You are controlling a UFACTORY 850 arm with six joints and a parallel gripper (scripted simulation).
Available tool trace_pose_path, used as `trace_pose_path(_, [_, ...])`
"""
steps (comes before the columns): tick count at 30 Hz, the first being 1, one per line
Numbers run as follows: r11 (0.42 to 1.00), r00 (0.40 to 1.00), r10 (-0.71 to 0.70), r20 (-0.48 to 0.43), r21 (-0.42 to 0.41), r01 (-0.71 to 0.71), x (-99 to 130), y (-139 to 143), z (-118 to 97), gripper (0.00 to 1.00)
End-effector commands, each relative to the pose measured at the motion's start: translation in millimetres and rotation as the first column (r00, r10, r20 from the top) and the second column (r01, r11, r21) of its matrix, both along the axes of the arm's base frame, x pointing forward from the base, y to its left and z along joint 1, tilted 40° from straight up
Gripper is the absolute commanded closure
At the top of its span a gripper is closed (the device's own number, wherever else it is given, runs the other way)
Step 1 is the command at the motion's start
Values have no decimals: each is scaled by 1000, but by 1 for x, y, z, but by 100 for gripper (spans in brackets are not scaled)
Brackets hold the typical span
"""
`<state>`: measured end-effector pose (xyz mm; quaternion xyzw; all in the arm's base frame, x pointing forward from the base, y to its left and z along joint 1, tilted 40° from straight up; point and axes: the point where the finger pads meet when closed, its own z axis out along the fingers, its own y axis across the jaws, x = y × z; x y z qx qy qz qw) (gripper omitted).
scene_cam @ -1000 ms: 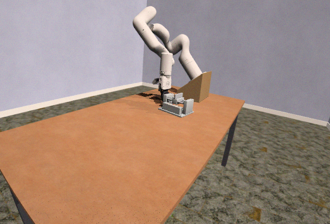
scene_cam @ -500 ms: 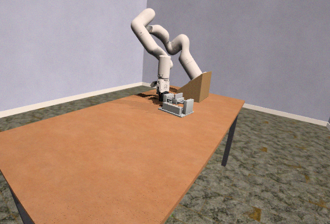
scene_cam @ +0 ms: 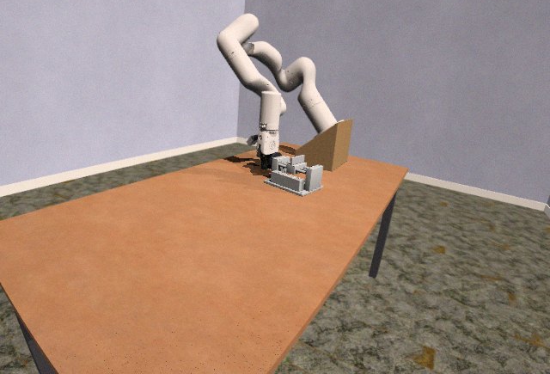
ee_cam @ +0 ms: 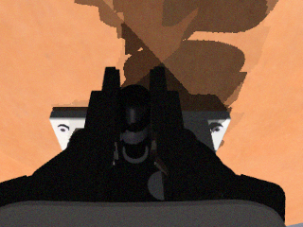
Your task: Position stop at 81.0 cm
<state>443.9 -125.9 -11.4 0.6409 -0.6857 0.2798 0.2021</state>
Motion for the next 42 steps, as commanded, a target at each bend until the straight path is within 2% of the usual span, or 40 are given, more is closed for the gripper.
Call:
trace_pose_path(1, [1000,1000,0,-1,0,0,6,4,5,94])
trace_pose_path(16, [1000,1000,0,-1,0,0,9,19,24,94])
trace_pose_path(27, [1000,1000,0,-1,0,0,-12,33,37,94])
trace_pose_path(42, [1000,1000,0,-1,0,0,-35,31,32,94])
